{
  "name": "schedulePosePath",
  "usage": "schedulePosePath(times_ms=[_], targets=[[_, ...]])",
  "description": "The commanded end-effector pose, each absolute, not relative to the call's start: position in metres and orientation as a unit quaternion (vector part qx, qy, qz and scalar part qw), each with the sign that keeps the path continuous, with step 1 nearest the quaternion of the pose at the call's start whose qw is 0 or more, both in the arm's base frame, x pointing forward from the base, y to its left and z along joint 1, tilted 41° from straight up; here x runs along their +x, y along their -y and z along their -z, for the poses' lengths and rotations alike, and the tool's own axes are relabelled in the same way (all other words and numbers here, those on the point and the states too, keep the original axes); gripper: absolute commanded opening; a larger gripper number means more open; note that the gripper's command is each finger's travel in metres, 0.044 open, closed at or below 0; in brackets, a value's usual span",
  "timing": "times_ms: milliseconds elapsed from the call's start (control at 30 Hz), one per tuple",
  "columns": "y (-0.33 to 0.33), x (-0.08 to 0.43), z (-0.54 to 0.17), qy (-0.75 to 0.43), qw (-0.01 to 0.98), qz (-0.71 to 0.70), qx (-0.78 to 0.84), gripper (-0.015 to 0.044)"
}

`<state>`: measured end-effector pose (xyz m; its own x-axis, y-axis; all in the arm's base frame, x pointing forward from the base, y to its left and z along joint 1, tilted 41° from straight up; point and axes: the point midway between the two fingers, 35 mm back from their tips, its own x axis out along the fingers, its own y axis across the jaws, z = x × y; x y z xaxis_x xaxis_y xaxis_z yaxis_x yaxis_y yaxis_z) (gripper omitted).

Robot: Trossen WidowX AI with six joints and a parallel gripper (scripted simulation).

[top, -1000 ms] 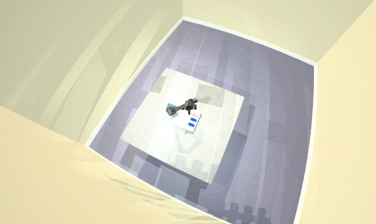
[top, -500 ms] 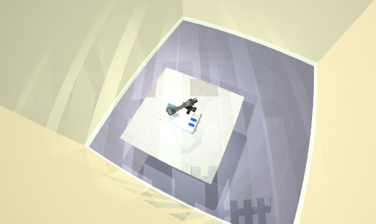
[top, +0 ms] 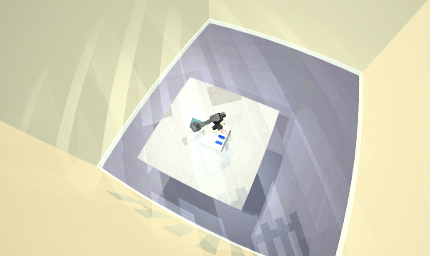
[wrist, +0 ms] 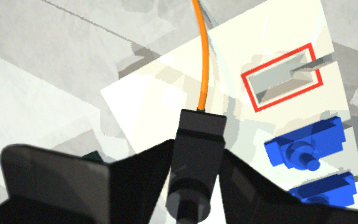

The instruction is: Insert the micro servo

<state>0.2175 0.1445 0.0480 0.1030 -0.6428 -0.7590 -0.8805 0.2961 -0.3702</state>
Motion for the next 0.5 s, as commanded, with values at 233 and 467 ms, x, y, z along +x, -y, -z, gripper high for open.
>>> schedulePosePath(times_ms=[233,467], targets=[[-0.1452,0.2174,-0.0477,-0.67,0.57,0.004,-0.475,0.0],[-0.1452,0.2174,-0.0477,-0.665,0.624,0.085,-0.402,0.0]])
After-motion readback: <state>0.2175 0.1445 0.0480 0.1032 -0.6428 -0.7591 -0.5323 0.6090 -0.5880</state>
